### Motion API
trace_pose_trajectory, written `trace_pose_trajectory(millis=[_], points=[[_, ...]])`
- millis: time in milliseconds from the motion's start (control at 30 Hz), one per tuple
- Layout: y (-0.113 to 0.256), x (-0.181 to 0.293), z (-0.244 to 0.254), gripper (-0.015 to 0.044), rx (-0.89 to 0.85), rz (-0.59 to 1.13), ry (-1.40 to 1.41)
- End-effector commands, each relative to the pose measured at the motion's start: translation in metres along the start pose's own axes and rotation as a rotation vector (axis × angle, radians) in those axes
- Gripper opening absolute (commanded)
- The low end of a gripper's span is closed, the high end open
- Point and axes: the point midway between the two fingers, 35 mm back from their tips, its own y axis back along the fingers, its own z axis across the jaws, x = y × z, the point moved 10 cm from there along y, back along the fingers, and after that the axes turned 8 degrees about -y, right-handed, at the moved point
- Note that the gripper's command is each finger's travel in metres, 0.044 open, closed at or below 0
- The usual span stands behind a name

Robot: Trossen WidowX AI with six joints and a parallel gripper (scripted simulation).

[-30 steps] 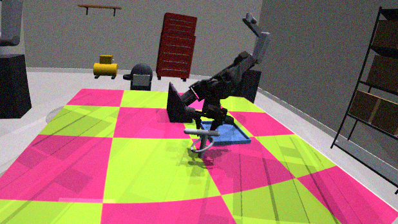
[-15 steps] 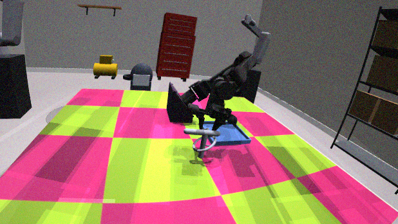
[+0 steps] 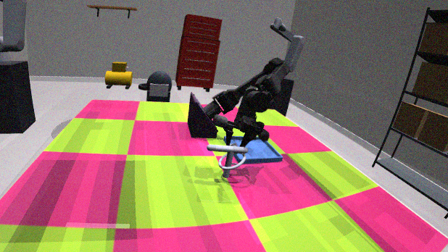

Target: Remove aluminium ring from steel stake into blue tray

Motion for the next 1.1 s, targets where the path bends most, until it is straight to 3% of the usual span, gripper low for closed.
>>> trace_pose_trajectory(millis=[0, 1067], points=[[0.003, 0.0, 0.004, 0.0, 0.014, -0.011, 0.002], [0.017, 0.003, 0.018, 0.0, 0.076, -0.036, 0.008]])
